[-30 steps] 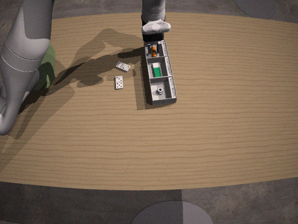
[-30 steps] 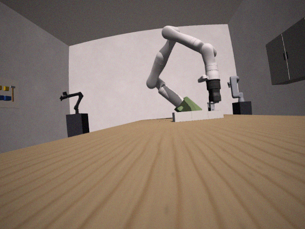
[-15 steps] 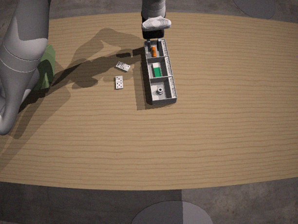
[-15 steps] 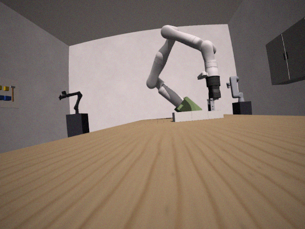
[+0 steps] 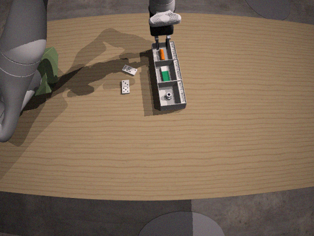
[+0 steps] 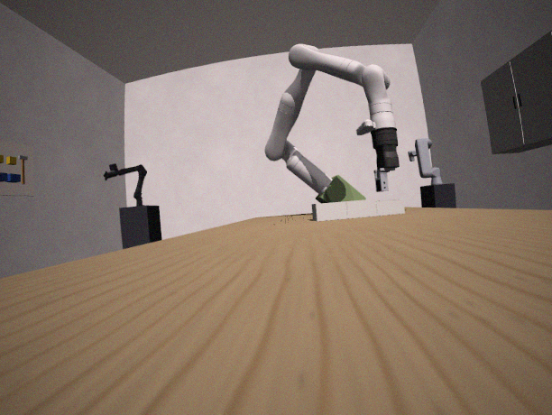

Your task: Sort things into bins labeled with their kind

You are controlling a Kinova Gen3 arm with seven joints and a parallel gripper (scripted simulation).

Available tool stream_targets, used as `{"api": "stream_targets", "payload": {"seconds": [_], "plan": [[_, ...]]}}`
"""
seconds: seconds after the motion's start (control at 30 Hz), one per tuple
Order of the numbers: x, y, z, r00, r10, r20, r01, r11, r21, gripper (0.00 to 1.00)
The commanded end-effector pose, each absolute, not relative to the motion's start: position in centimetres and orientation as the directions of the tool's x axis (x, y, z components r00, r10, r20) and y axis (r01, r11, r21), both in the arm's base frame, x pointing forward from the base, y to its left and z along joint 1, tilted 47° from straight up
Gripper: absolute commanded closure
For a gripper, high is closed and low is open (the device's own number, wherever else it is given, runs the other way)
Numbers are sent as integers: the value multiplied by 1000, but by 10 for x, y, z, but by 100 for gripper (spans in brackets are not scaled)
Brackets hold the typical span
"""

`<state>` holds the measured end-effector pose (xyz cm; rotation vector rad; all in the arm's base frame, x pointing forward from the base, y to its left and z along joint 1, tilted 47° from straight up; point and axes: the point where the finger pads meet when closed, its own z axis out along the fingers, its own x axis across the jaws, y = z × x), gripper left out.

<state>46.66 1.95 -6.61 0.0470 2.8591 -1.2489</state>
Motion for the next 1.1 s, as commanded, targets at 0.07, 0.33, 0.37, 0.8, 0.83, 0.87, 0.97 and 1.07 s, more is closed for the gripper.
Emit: {"api": "stream_targets", "payload": {"seconds": [0.07, 0.33, 0.37, 0.8, 0.83, 0.87, 0.97, 1.07], "plan": [[468, 24, -63, -999, 17, -34, 36, 681, -731, 0], [467, 48, -41, -999, 17, -34, 36, 681, -731, 0], [467, 51, -38, -999, 17, -34, 36, 681, -731, 0], [467, 83, -8, -999, 17, -34, 36, 681, -731, 0], [467, 86, -5, -999, 17, -34, 36, 681, -731, 0], [467, 89, -3, -999, 17, -34, 36, 681, -731, 0], [466, 97, 6, -999, 17, -34, 36, 681, -731, 0], [466, 100, 8, -999, 17, -34, 36, 681, -731, 0]]}}
